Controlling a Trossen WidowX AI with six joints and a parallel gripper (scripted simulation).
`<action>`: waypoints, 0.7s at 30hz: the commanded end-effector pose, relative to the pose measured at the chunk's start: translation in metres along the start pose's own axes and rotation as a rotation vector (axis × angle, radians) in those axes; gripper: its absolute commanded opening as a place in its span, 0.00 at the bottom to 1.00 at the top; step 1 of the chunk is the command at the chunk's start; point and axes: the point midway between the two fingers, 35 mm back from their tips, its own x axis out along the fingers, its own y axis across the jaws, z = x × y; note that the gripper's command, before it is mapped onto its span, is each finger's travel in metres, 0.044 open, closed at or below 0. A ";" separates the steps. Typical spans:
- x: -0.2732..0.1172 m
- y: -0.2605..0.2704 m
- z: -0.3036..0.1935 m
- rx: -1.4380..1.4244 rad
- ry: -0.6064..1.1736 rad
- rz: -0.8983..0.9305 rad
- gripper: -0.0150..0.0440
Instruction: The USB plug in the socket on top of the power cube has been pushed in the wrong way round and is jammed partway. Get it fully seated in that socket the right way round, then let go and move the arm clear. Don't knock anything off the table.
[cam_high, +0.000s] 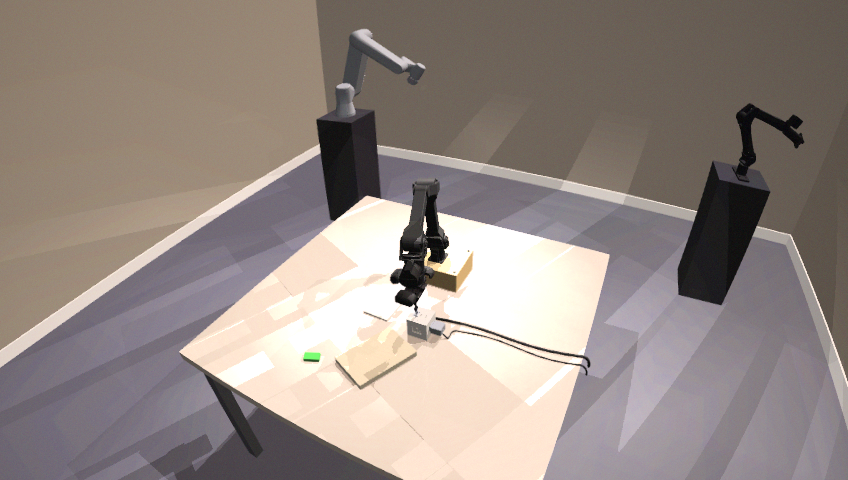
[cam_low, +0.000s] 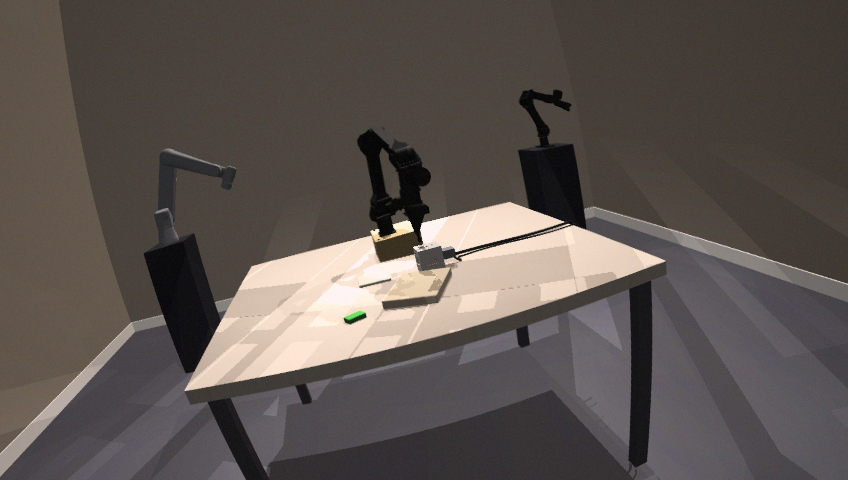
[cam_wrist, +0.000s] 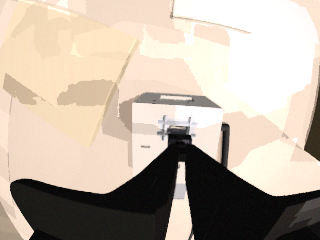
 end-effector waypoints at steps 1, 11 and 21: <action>0.001 0.000 0.001 0.006 -0.008 0.002 0.25; 0.002 0.000 0.001 0.007 -0.008 0.002 0.25; 0.003 0.000 0.001 0.007 -0.008 0.002 0.25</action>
